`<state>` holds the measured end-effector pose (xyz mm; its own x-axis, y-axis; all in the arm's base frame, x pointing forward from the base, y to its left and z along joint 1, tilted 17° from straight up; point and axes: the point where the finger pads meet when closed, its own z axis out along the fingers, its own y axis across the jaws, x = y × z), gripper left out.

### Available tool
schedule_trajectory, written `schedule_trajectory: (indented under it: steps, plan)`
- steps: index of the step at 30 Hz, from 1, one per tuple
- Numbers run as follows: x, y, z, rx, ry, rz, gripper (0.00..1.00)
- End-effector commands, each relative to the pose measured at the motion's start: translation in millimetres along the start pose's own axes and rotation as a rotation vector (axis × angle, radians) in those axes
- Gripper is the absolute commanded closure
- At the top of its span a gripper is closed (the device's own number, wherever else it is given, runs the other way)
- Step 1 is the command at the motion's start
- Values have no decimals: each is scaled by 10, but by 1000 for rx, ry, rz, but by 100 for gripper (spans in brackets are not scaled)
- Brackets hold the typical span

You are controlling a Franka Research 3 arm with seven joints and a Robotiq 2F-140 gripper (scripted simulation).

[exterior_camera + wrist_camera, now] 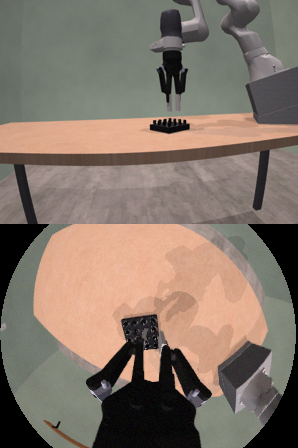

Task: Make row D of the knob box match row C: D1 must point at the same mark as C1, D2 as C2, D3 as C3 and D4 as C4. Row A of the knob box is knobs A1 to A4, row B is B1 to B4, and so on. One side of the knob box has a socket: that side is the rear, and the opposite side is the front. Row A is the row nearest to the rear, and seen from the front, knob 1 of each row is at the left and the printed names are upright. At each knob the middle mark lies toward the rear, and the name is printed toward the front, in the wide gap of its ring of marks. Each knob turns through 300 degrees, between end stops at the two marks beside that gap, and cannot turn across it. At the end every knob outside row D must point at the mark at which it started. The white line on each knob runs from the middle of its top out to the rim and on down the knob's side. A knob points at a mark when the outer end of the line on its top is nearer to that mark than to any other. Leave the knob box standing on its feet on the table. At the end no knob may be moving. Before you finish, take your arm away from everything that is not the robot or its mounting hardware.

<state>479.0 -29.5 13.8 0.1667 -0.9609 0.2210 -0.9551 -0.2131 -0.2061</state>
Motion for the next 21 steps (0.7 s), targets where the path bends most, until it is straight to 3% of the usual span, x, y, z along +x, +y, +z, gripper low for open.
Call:
schedule_trajectory:
  steps: [1, 8, 21]
  plan:
    - [4, 19, -6, -7, -1, -17, 0]
    - [4, 18, -118, -7, -1, -17, 0]
    - [4, 14, -771, -7, -1, -17, 0]
